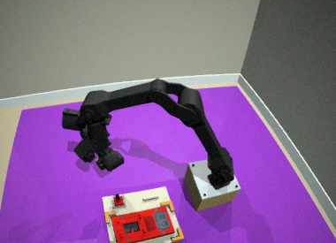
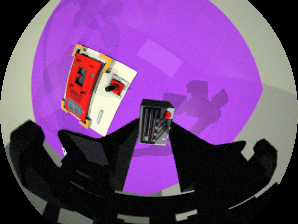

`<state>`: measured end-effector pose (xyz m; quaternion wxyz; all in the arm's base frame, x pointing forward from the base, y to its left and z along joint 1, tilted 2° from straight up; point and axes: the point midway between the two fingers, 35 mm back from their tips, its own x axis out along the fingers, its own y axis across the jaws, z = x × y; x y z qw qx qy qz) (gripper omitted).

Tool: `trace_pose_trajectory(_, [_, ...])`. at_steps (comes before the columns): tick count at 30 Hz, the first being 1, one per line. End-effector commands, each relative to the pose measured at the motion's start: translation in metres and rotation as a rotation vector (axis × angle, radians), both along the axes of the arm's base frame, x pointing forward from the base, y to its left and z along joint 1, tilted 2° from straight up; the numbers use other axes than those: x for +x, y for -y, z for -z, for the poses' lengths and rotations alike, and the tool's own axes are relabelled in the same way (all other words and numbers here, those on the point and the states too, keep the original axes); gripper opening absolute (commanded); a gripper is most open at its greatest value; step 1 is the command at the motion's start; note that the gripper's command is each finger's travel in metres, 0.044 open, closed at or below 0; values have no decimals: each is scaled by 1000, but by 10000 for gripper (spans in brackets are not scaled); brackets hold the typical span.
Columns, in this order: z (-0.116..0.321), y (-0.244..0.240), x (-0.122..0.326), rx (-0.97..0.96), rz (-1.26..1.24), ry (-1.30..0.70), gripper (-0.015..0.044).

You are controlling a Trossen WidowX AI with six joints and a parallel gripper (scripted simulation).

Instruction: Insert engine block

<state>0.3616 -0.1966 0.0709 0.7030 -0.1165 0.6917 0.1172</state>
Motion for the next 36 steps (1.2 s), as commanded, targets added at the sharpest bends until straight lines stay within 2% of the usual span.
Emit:
trace_pose_trajectory(1, [1,-8,2,-4,14,0,0])
trace_pose_trajectory(36, [39,-118,12,9,222,0,0])
